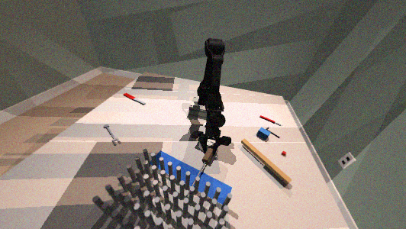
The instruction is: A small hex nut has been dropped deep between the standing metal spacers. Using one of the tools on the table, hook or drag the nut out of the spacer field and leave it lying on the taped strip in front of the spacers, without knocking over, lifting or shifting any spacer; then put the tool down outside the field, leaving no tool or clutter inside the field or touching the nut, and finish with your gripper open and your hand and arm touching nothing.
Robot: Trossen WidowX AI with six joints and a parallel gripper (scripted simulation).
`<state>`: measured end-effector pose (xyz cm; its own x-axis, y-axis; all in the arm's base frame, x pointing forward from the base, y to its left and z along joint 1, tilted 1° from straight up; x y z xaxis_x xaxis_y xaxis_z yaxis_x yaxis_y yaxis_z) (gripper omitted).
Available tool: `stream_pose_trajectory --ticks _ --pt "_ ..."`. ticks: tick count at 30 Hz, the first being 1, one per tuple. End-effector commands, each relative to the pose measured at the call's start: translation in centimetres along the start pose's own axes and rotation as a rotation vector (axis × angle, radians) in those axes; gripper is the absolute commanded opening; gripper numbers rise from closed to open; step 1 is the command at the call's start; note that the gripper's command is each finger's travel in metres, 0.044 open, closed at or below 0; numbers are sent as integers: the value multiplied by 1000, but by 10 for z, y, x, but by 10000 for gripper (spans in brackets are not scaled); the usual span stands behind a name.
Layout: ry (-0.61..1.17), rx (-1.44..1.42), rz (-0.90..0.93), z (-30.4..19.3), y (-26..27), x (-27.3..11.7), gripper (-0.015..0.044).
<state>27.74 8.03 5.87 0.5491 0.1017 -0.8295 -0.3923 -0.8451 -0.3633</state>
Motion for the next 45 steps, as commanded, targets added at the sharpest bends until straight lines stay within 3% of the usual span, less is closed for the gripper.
stream_pose_trajectory --ticks 1,45 --pt "3 4 0 3 1 -2 0" --pt "0 4 1 32 5 -18 0"
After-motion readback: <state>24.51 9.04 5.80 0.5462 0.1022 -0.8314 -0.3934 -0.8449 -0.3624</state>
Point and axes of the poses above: the point midway between the two fingers, 35 mm back from their tips, its own x axis out along the fingers, its own y axis across the jaws, z = x × y, the point moved 10 cm from there along -x, back along the fingers, and after that the axes turned 9 degrees about x, right-handed, at the moved point
